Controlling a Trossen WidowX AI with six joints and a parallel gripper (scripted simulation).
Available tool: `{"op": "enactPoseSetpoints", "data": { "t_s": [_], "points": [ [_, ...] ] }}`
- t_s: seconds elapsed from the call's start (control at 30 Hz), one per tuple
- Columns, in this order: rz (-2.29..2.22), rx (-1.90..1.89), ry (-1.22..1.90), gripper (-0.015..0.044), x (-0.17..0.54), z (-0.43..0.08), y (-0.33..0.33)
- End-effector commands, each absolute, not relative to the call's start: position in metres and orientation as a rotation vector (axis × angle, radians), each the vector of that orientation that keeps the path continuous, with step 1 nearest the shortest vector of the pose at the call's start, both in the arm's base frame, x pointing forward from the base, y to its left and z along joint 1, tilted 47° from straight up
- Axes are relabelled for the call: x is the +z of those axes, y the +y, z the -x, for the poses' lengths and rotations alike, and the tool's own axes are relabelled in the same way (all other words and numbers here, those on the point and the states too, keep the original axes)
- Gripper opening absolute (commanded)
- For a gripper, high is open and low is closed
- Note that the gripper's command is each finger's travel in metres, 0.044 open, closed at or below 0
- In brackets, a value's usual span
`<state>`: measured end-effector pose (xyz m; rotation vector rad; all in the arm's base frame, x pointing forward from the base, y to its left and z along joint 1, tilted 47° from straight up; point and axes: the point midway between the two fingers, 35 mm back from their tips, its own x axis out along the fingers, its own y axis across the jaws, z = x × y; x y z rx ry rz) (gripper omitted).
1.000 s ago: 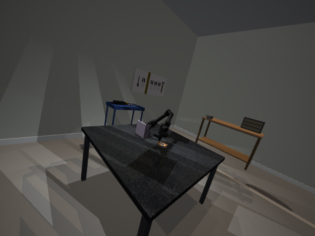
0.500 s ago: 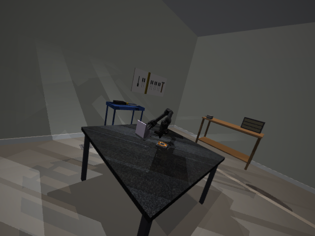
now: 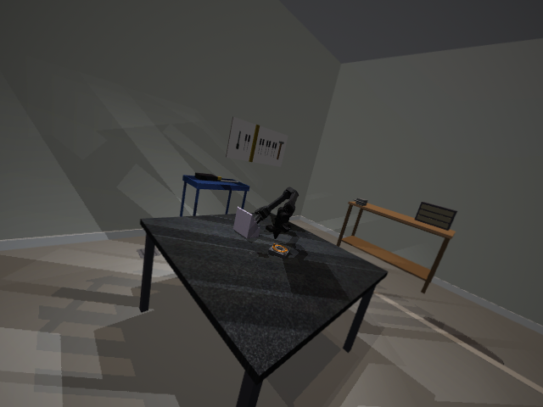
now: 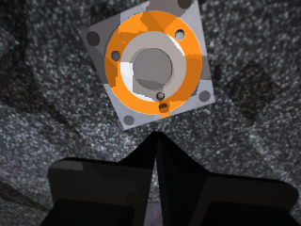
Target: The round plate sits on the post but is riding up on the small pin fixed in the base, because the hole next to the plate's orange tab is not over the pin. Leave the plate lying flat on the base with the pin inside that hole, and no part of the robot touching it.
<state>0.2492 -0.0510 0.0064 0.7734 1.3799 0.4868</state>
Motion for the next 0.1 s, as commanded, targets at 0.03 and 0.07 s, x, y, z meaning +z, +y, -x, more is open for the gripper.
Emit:
{"op": "enactPoseSetpoints", "data": {
  "t_s": [0.03, 0.07],
  "points": [
    [-0.778, 0.484, 1.380, 0.0000, 0.0062, -0.2492, -0.0509],
    [-0.778, 0.484, 1.380, 0.0000, 0.0062, -0.2492, -0.0509]
  ]
}}
